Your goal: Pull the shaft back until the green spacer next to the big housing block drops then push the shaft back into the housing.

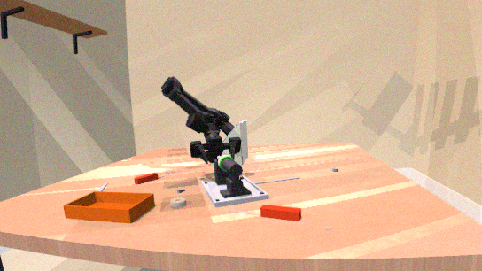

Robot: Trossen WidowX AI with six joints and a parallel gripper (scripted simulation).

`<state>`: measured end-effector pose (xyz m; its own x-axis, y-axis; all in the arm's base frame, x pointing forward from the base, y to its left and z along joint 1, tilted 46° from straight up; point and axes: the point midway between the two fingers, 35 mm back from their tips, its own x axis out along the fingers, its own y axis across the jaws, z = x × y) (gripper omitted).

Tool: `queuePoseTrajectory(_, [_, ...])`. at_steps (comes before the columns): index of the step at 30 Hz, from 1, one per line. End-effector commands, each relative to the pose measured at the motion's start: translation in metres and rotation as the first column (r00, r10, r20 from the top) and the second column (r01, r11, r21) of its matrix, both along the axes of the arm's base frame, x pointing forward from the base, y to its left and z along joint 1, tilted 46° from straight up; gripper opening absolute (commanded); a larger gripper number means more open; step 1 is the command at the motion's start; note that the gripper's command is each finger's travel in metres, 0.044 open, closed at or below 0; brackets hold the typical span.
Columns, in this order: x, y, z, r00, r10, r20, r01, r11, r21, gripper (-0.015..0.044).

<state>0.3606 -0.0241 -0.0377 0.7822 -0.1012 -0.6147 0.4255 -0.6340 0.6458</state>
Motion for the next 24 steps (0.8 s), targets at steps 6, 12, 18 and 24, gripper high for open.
queuePoseTrajectory(6, [0.0007, 0.0007, 0.0004, 1.0, 0.007, 0.003, -0.007, 1.0, 0.0, 0.044])
queuePoseTrajectory(12, [0.0007, 0.0007, 0.0004, 1.0, 0.007, 0.003, -0.007, 1.0, 0.0, 0.044])
queuePoseTrajectory(18, [0.0007, 0.0007, 0.0004, 1.0, 0.007, 0.003, -0.007, 1.0, 0.0, 0.044])
queuePoseTrajectory(24, [0.0037, 0.0004, -0.0016, 1.0, 0.007, 0.003, -0.007, 1.0, 0.0, 0.044])
